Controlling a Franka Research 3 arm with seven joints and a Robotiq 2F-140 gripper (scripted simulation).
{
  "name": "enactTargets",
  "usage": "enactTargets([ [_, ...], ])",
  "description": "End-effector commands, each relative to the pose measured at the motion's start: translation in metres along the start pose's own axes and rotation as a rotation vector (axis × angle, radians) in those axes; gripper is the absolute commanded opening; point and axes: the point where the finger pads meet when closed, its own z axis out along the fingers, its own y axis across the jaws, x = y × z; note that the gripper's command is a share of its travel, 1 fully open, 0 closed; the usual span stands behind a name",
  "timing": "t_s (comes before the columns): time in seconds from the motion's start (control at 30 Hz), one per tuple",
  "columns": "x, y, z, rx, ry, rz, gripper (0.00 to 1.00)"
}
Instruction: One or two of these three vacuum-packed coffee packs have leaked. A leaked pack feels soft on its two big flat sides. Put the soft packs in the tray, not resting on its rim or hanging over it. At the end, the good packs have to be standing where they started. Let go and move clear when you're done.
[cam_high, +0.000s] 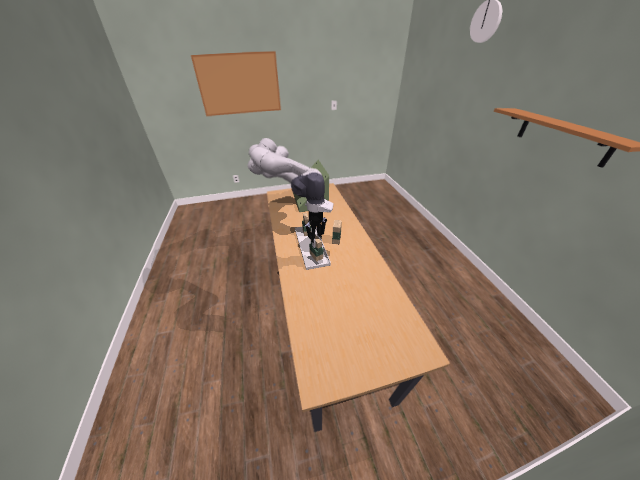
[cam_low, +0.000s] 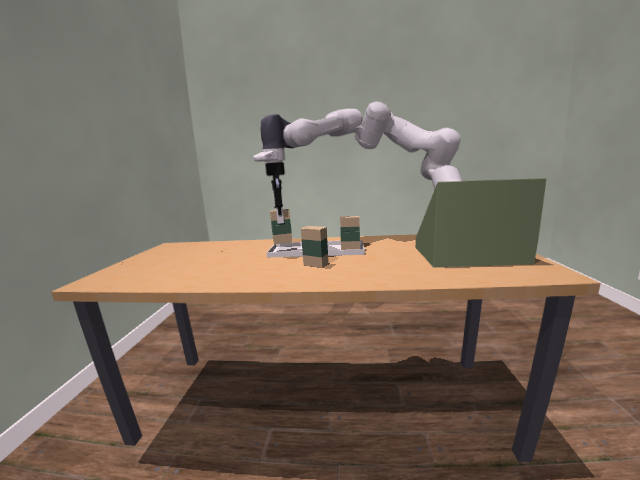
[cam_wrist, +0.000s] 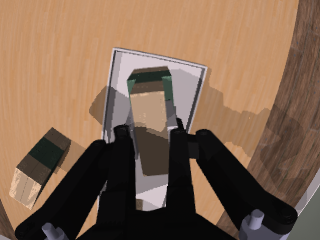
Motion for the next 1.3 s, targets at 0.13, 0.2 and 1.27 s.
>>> enactTargets([
  [0.13,0.003,0.000,0.015,0.000,0.008,-0.005,0.23],
  [0.2,0.003,0.000,0.020,0.000,0.008,-0.005,0.23],
  [1.27,0.003,0.000,0.035,0.000,0.008,-0.005,0.23],
])
